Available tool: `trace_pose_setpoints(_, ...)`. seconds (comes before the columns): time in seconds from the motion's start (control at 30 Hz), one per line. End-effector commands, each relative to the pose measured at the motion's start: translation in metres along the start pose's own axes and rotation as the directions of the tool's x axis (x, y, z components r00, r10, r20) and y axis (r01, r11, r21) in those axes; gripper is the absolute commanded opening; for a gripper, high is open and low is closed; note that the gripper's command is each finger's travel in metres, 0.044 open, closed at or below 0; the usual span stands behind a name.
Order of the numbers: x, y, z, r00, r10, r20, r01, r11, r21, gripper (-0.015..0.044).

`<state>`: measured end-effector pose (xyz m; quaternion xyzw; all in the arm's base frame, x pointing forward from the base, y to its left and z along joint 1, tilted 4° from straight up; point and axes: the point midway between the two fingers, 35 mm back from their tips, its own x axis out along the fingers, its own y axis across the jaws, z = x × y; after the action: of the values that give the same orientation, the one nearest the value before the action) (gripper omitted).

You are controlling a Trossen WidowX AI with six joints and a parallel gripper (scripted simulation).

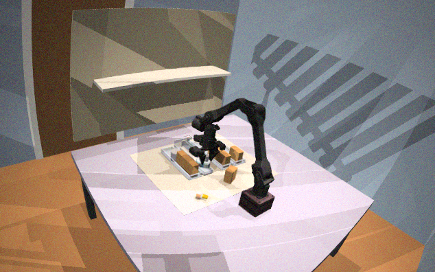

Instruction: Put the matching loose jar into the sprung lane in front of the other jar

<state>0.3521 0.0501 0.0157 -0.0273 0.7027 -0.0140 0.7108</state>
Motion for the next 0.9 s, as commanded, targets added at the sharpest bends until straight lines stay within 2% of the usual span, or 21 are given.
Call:
trace_pose_setpoints(0.0, 0.0026, 0.0001, 0.0064, 1.000, -0.001, 0.021, 0.001, 1.000, -0.004, 0.0000)
trace_pose_setpoints(0.87, 0.0108, 0.0001, 0.0053, 1.000, -0.001, 0.021, 0.001, 1.000, -0.004, 0.0000)
